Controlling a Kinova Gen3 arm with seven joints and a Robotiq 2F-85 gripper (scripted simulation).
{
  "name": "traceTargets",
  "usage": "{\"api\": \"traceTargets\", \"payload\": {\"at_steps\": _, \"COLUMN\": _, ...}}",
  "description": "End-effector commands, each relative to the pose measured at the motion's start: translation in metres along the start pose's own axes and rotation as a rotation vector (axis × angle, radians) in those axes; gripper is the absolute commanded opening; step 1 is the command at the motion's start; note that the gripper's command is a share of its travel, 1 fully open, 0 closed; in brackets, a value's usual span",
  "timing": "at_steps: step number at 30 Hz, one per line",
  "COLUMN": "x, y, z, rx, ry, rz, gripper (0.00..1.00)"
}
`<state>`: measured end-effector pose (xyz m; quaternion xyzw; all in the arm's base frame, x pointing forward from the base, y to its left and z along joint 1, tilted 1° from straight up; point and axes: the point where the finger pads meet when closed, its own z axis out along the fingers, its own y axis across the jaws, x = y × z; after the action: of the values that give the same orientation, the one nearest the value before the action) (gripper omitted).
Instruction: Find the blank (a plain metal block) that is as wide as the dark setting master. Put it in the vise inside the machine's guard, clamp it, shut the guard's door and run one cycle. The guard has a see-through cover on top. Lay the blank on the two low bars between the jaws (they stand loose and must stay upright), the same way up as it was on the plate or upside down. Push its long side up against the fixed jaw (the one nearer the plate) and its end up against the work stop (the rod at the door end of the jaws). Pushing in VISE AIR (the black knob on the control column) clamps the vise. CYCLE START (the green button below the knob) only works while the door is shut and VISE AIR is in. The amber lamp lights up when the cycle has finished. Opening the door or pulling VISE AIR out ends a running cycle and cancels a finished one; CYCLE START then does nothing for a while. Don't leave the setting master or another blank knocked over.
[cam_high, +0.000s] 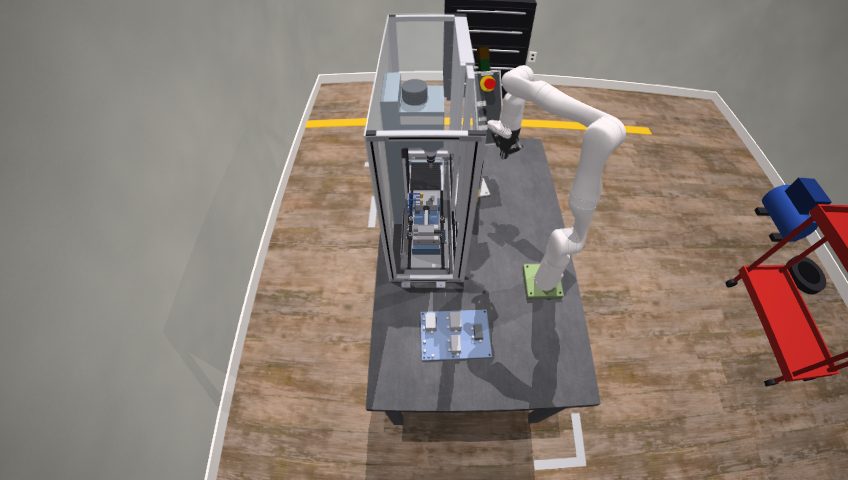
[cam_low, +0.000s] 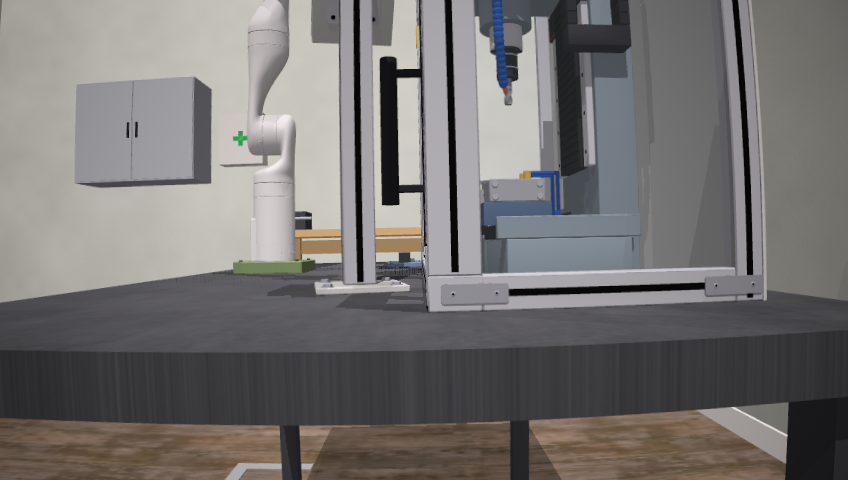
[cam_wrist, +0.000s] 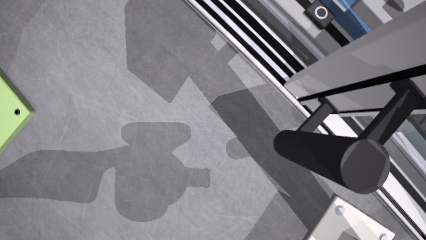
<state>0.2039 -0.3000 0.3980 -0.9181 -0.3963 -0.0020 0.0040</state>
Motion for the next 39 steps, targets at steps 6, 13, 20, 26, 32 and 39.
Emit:
{"api": "traceTargets", "payload": {"at_steps": 6, "x": -0.0001, "y": 0.0001, "z": -0.0005, "rx": -0.004, "ry": 0.003, "rz": -0.104, "gripper": 0.10}}
{"api": "traceTargets", "payload": {"at_steps": 13, "x": -0.0001, "y": 0.0001, "z": -0.0005, "rx": -0.004, "ry": 0.003, "rz": -0.195, "gripper": 0.10}}
{"api": "traceTargets", "payload": {"at_steps": 20, "x": -0.0001, "y": 0.0001, "z": -0.0005, "rx": -0.004, "ry": 0.003, "rz": -0.333, "gripper": 0.10}}
{"api": "traceTargets", "payload": {"at_steps": 26, "x": -0.0001, "y": 0.0001, "z": -0.0005, "rx": -0.004, "ry": 0.003, "rz": -0.333, "gripper": 0.10}}
{"api": "traceTargets", "payload": {"at_steps": 32, "x": -0.0001, "y": 0.0001, "z": -0.0005, "rx": -0.005, "ry": 0.002, "rz": -0.517, "gripper": 0.10}}
{"api": "traceTargets", "payload": {"at_steps": 39, "x": -0.0001, "y": 0.0001, "z": -0.0005, "rx": -0.005, "ry": 0.002, "rz": -0.563, "gripper": 0.10}}
